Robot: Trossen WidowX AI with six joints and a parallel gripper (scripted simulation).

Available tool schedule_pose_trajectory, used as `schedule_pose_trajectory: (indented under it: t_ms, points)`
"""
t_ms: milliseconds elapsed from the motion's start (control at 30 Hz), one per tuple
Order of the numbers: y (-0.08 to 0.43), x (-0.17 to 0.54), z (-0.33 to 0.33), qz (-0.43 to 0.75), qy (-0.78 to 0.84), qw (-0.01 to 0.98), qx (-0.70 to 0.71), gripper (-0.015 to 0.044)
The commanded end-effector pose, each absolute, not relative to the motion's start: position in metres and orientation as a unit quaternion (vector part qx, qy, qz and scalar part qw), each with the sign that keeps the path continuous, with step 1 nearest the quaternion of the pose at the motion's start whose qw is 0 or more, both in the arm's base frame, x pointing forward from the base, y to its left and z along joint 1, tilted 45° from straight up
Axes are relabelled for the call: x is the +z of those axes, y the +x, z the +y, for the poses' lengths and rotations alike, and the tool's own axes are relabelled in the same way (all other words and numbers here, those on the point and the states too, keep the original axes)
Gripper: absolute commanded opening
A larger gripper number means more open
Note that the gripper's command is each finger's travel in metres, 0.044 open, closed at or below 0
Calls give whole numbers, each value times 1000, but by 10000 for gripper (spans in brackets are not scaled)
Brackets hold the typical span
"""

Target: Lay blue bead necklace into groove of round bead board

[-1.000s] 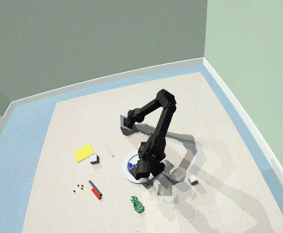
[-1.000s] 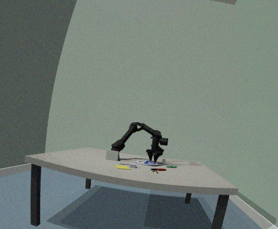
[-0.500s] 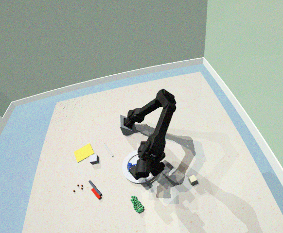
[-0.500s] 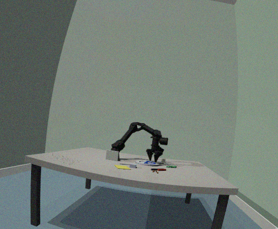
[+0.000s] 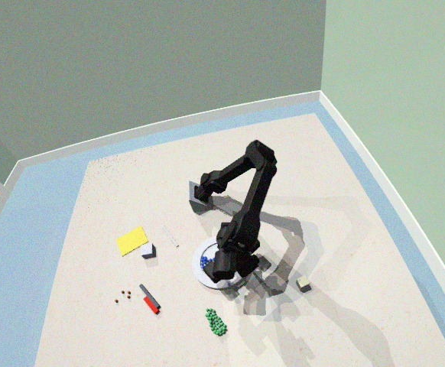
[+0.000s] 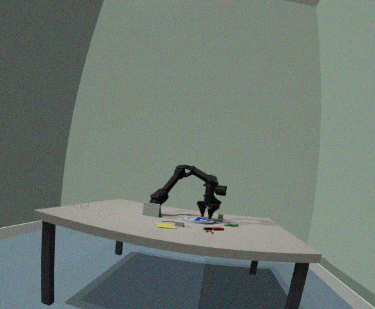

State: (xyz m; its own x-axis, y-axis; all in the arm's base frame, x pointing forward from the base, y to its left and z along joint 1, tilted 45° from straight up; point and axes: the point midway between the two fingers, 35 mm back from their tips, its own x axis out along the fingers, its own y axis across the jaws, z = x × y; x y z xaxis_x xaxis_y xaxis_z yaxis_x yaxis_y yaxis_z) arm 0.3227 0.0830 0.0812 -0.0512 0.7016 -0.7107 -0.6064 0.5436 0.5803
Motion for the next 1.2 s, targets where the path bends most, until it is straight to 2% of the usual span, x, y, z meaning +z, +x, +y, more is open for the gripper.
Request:
schedule_pose_trajectory:
  t_ms: [0, 300, 1167]
  points:
    - [323, 86, 75, 532, 25, 689, 491, 361]
    - [319, 98, 55, 492, -30, 689, 532, 125]
    - [318, 74, 79, 491, -30, 689, 532, 120]
